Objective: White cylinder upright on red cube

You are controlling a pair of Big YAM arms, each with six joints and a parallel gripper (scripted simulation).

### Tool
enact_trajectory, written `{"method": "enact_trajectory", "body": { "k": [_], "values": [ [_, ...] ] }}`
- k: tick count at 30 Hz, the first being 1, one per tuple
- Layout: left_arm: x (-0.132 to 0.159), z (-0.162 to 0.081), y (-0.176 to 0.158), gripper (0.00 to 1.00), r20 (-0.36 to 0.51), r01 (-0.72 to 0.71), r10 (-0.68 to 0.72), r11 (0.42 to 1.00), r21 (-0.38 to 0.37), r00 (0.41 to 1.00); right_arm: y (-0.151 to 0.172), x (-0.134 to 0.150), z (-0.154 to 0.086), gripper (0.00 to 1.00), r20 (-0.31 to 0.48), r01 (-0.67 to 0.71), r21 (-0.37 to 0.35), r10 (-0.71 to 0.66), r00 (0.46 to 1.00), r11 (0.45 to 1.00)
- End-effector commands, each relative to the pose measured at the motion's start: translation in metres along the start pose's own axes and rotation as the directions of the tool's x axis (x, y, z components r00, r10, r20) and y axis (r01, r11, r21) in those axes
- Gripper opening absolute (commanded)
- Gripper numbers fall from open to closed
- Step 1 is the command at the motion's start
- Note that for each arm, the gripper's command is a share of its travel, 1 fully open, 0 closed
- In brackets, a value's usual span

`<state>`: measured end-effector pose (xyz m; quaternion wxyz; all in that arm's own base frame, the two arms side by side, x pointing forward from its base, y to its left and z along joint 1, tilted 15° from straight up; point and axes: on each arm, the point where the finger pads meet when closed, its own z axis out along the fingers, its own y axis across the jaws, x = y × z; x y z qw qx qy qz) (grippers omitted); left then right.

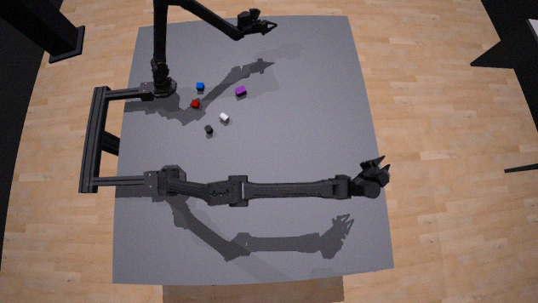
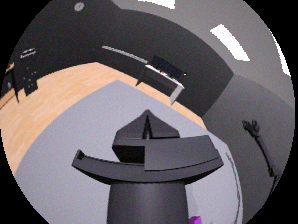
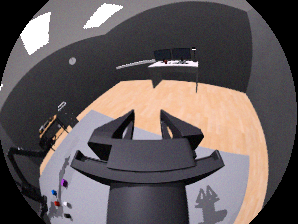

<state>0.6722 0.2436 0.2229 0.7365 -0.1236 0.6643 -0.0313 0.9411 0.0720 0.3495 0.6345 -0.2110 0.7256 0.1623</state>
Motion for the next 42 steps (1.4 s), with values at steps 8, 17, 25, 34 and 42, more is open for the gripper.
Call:
{"method": "enact_trajectory", "body": {
  "k": [8, 17, 25, 34, 42],
  "values": [
    [-0.007, 0.001, -0.003, 0.00, 0.012, -0.003, 0.003, 1.000, 0.005, 1.000, 0.003, -0.014, -0.003, 0.42, 0.016, 0.010, -0.001, -0.010, 1.000, 1.000],
    [-0.007, 0.001, -0.003, 0.00, 0.012, -0.003, 0.003, 1.000, 0.005, 1.000, 0.003, -0.014, -0.003, 0.42, 0.016, 0.010, -0.001, -0.010, 1.000, 1.000],
    [0.011, -0.041, -0.029, 0.80, -0.064, -0.070, 0.070, 0.998, 0.001, 0.996, 0.030, -0.018, -0.012, 1.00, 0.016, 0.058, -0.020, -0.057, 0.998, 0.998],
    [0.065, -0.159, -0.076, 1.00, -0.254, -0.144, 0.130, 0.989, -0.036, 0.958, 0.075, 0.022, -0.050, 1.00, -0.055, 0.113, -0.048, -0.116, 0.992, 0.992],
    [0.132, -0.309, -0.132, 1.00, -0.477, -0.180, 0.113, 0.979, -0.099, 0.872, 0.172, 0.102, -0.132, 1.00, -0.190, 0.183, -0.123, -0.204, 0.960, 0.975]
  ]
}}
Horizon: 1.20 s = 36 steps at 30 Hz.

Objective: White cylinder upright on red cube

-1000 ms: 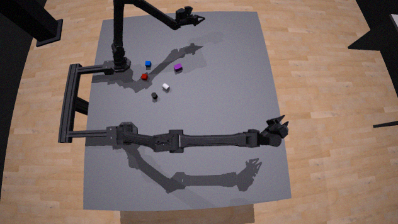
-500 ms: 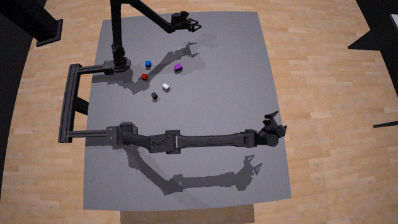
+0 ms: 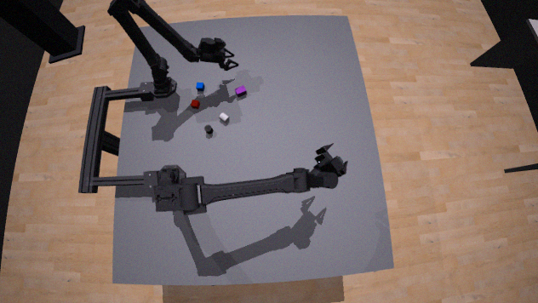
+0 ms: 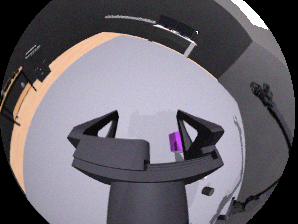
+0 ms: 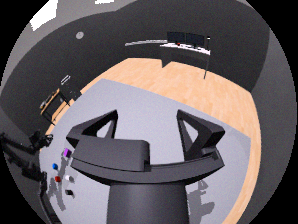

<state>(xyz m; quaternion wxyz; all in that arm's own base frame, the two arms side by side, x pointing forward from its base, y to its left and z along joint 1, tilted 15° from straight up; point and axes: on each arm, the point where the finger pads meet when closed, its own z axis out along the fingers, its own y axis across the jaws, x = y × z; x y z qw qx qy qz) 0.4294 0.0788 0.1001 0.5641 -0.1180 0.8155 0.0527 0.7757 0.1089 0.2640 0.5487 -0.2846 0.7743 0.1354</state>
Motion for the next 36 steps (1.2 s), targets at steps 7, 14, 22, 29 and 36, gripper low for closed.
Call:
{"method": "enact_trajectory", "body": {
  "k": [7, 14, 22, 29, 36],
  "values": [
    [0.087, -0.104, -0.051, 1.00, -0.190, -0.016, 0.007, 0.999, -0.043, 0.982, 0.186, 0.108, -0.082, 1.00, -0.152, 0.157, -0.104, -0.171, 0.973, 0.982],
    [0.115, -0.137, -0.067, 1.00, -0.246, -0.014, -0.007, 0.997, -0.082, 0.969, 0.290, 0.189, -0.134, 1.00, -0.285, 0.140, -0.163, -0.183, 0.941, 0.977],
    [0.158, -0.181, -0.086, 1.00, -0.328, -0.072, 0.023, 0.988, -0.140, 0.945, 0.428, 0.324, -0.210, 1.00, -0.508, 0.144, -0.246, -0.254, 0.823, 0.958],
    [0.174, -0.200, -0.094, 1.00, -0.353, -0.111, 0.053, 0.983, -0.146, 0.934, 0.473, 0.345, -0.226, 1.00, -0.532, 0.172, -0.268, -0.295, 0.794, 0.948],
    [0.195, -0.222, -0.104, 1.00, -0.391, -0.169, 0.102, 0.975, -0.141, 0.915, 0.514, 0.378, -0.250, 1.00, -0.565, 0.210, -0.305, -0.353, 0.746, 0.929]
  ]
}}
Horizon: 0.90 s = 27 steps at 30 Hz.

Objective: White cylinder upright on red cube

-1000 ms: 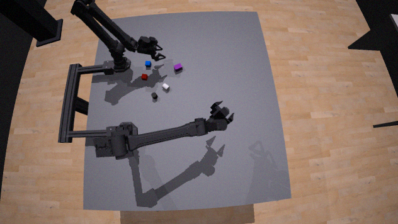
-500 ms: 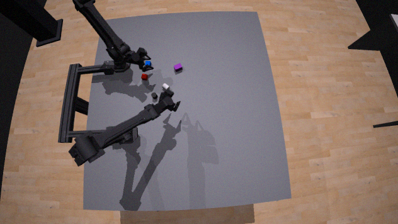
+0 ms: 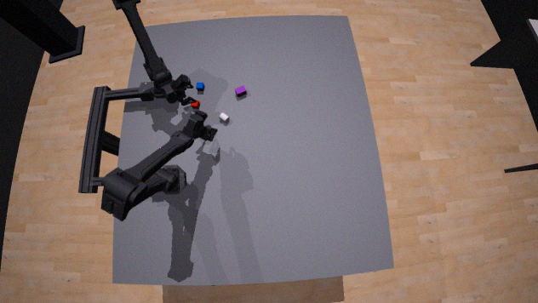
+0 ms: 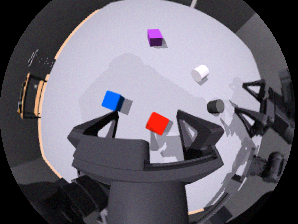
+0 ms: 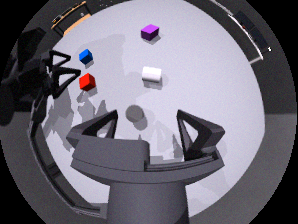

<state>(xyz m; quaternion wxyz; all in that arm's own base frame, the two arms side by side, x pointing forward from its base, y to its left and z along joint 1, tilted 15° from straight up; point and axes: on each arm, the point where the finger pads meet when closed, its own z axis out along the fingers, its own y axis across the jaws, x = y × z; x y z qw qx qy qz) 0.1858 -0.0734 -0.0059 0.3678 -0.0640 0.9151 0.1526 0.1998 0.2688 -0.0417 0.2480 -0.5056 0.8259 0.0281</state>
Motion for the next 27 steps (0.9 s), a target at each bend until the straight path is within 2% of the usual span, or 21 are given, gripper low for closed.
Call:
{"method": "enact_trajectory", "body": {
  "k": [1, 5, 8, 10, 26, 27],
  "values": [
    [-0.004, -0.014, -0.022, 1.00, -0.001, 0.101, -0.101, 0.995, -0.016, 0.995, 0.022, 0.000, 0.007, 1.00, -0.003, -0.038, -0.005, 0.038, 0.999, 0.999],
    [0.005, -0.019, -0.027, 1.00, -0.016, 0.074, -0.074, 0.997, -0.020, 0.997, 0.033, 0.008, 0.008, 1.00, -0.029, -0.012, -0.007, 0.012, 0.999, 1.000],
    [0.006, -0.019, -0.027, 1.00, -0.017, 0.068, -0.069, 0.997, -0.021, 0.998, 0.028, 0.000, 0.004, 1.00, -0.006, -0.027, 0.000, 0.027, 1.000, 1.000],
    [0.009, -0.021, -0.029, 1.00, -0.024, 0.057, -0.058, 0.998, -0.021, 0.998, 0.033, 0.000, 0.003, 1.00, -0.005, 0.003, -0.005, -0.003, 1.000, 1.000],
    [0.009, -0.022, -0.031, 1.00, -0.026, 0.050, -0.050, 0.999, -0.011, 0.998, 0.029, 0.001, 0.004, 1.00, -0.007, -0.008, -0.002, 0.008, 1.000, 1.000],
    [0.012, -0.019, -0.023, 1.00, -0.027, 0.047, -0.047, 0.999, -0.019, 0.999, 0.029, 0.001, 0.004, 1.00, -0.007, -0.008, -0.002, 0.008, 1.000, 1.000]
  ]
}}
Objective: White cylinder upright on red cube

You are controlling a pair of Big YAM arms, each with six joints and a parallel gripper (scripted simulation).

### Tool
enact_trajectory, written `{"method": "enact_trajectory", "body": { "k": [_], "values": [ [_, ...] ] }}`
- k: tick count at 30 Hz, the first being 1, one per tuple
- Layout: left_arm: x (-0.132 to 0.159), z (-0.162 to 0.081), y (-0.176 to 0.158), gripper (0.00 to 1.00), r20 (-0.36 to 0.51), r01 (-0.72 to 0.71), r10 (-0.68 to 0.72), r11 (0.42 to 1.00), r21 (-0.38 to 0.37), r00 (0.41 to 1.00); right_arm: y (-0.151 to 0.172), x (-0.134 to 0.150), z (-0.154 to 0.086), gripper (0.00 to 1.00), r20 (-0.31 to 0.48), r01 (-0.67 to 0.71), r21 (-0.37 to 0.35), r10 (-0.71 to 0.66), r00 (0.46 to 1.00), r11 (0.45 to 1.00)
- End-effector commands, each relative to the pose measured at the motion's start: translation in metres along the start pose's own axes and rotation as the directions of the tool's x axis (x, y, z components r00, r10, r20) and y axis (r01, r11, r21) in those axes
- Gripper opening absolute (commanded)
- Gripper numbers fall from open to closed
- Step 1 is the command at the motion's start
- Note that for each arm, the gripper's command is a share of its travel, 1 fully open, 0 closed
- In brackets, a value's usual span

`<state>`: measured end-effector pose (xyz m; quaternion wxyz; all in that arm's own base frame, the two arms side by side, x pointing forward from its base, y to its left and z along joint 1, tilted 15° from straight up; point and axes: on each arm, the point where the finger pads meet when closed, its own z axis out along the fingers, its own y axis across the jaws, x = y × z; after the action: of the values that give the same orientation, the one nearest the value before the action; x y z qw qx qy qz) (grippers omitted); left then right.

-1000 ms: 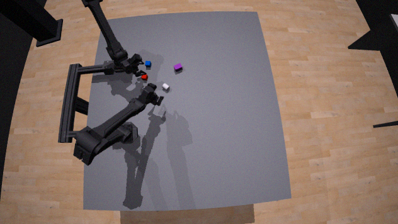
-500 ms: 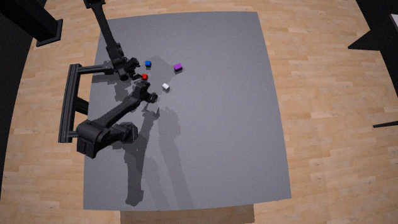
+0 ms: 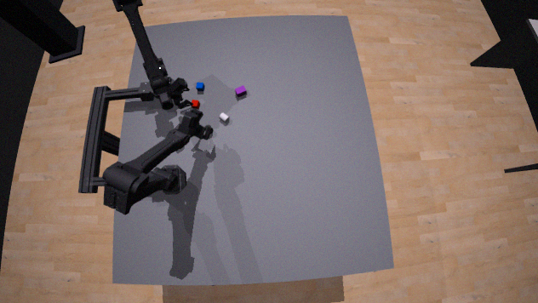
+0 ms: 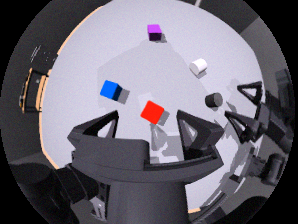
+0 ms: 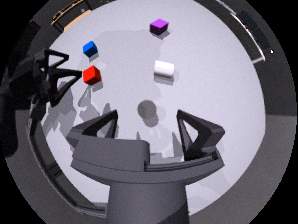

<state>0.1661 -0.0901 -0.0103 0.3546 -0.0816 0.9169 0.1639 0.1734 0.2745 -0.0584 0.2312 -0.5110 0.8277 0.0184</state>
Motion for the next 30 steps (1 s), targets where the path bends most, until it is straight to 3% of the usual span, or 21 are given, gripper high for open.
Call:
{"method": "enact_trajectory", "body": {
  "k": [1, 5, 12, 22, 30],
  "values": [
    [-0.010, -0.006, -0.016, 1.00, 0.000, 0.054, -0.054, 0.998, 0.014, 0.999, 0.000, -0.011, -0.003, 1.00, 0.031, -0.019, 0.001, 0.019, 0.999, 1.000],
    [-0.013, 0.001, 0.005, 1.00, 0.001, 0.147, -0.147, 0.988, -0.039, 0.989, 0.000, -0.011, -0.003, 1.00, 0.031, -0.019, 0.001, 0.019, 0.999, 1.000],
    [-0.034, 0.018, 0.054, 1.00, 0.029, 0.325, -0.326, 0.924, -0.200, 0.945, 0.000, -0.011, -0.003, 1.00, 0.031, -0.019, 0.001, 0.019, 0.999, 1.000],
    [-0.051, 0.030, 0.084, 1.00, 0.072, 0.460, -0.461, 0.839, -0.289, 0.885, 0.000, -0.011, -0.003, 1.00, 0.031, -0.019, 0.001, 0.019, 0.999, 1.000],
    [-0.062, 0.033, 0.088, 1.00, 0.091, 0.513, -0.512, 0.802, -0.308, 0.854, 0.000, -0.011, -0.003, 1.00, 0.031, -0.019, 0.001, 0.019, 0.999, 1.000]
  ]
}}
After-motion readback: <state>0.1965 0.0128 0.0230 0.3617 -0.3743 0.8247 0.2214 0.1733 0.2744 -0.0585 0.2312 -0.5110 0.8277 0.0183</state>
